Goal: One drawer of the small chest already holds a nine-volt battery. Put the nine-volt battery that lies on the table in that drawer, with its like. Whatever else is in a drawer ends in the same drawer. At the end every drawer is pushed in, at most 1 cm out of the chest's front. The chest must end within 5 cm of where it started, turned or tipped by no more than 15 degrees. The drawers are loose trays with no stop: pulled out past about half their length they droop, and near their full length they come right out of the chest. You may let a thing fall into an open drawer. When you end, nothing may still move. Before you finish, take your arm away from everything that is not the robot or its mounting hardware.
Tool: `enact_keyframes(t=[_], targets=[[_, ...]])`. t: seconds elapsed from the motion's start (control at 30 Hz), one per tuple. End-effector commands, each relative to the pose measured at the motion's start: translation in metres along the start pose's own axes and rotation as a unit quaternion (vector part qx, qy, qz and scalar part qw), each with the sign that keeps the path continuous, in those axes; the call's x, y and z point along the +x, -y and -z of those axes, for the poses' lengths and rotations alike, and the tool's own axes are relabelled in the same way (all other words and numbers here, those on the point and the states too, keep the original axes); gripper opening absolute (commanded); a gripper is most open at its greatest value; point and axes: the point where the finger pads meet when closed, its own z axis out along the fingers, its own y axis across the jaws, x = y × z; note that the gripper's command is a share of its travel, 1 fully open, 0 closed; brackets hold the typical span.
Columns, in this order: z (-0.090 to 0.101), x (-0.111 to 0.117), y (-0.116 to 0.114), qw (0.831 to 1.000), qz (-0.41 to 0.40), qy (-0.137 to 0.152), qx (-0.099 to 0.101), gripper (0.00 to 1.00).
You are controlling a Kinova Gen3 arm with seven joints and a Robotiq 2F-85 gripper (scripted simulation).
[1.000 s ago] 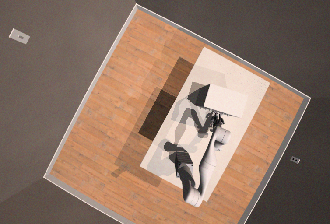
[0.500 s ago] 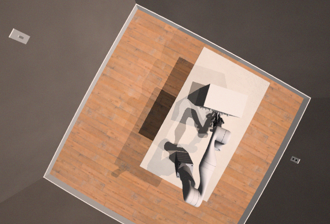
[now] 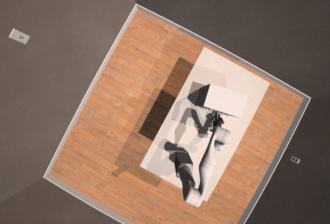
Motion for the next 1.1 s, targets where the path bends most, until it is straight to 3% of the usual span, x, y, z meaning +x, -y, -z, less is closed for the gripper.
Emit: enact_keyframes(t=[0.0, 1.07], targets=[[0.0, -0.001, 0.0, 1.0, 0.0, 0.001, 0.0, 0.13], [0.014, 0.007, 0.0, 1.0, 0.0, 0.001, 0.0, 0.13]])
